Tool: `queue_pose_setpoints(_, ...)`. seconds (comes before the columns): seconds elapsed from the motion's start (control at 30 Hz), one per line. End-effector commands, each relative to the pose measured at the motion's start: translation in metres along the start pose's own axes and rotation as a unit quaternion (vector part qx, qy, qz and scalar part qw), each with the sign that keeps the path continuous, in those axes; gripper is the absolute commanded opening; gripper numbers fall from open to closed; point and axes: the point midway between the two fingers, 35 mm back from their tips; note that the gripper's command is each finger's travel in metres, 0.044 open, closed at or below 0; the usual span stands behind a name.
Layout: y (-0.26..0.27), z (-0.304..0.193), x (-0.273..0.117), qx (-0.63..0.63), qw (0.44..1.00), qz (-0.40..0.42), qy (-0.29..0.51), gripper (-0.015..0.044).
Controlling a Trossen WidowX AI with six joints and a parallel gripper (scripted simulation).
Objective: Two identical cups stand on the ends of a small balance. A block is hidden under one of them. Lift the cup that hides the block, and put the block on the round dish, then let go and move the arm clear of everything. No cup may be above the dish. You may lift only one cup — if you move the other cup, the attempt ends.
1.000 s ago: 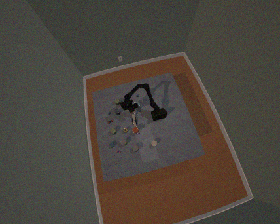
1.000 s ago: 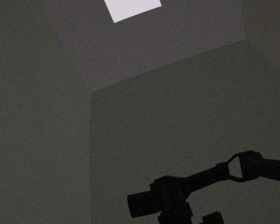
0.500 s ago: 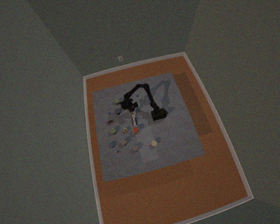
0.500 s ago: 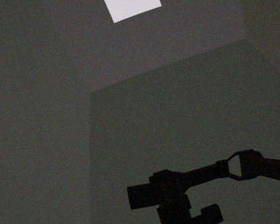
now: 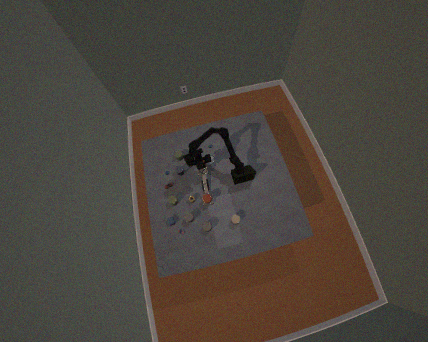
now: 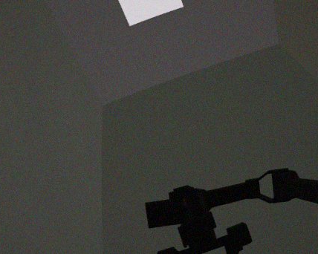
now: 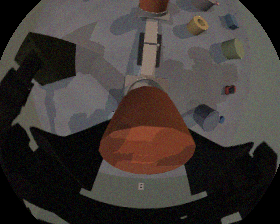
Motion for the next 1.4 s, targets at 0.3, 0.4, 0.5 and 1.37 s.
queue_pose_setpoints(0.3,0.0022,-0.0008,-0.0110,0.000,1.000,0.000,0.002,0.0000)
queue_pose_setpoints(0.4,0.0022,-0.0008,-0.0110,0.000,1.000,0.000,0.002,0.0000)
queue_pose_setpoints(0.5,0.0022,-0.0008,-0.0110,0.000,1.000,0.000,0.002,0.0000)
queue_pose_setpoints(1.37,0.0022,-0.0008,-0.0110,0.000,1.000,0.000,0.002,0.0000)
Point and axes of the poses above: the point midway between the two fingers, 35 mm back from their tips, its own x axis out along the fingers, its own y axis across the jaws, z = x × y, and after that the axes turned 9 degrees about -x, right-handed
